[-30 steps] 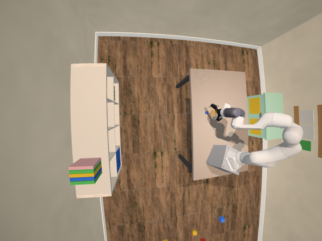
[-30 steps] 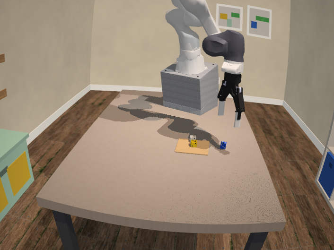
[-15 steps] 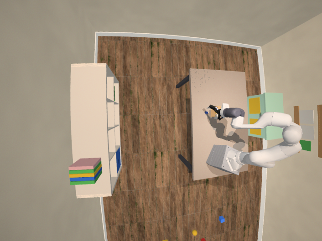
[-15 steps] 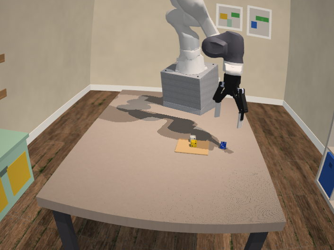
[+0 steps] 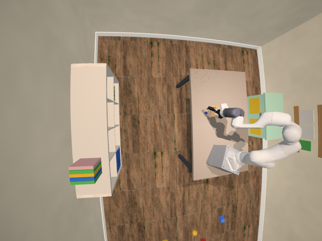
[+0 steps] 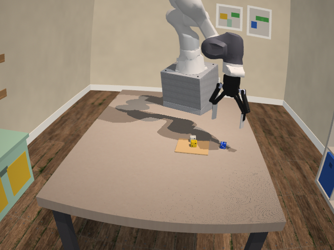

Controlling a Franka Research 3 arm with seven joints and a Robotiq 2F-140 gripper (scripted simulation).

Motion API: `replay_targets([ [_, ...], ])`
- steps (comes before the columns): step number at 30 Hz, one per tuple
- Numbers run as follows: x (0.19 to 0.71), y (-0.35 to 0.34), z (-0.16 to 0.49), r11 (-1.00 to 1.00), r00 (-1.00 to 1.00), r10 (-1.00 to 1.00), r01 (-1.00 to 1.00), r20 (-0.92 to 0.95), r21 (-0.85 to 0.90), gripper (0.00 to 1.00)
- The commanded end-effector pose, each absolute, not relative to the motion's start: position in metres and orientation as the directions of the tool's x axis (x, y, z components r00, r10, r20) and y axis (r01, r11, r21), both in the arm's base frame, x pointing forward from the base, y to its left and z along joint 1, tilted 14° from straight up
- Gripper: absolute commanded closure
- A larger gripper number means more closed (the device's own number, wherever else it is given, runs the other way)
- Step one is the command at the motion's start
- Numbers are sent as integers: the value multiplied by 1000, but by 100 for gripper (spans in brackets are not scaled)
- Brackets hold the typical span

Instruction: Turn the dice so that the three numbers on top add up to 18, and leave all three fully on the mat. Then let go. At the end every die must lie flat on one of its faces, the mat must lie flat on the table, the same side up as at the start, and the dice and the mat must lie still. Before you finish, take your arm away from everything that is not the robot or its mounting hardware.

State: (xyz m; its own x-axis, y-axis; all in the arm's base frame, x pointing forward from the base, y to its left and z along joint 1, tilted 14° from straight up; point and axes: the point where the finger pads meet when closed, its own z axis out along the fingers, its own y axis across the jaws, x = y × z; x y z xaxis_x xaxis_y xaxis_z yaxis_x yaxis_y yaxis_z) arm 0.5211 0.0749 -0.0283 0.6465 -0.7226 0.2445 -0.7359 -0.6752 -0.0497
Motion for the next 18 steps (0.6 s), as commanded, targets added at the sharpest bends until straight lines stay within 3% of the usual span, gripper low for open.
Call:
replay_targets([
  [1, 522, 73, -29, -788, 766, -598, -616, 236, 2, 0],
  [18, 523, 70, -35, -919, 902, -366, -389, 229, 63, 0],
])
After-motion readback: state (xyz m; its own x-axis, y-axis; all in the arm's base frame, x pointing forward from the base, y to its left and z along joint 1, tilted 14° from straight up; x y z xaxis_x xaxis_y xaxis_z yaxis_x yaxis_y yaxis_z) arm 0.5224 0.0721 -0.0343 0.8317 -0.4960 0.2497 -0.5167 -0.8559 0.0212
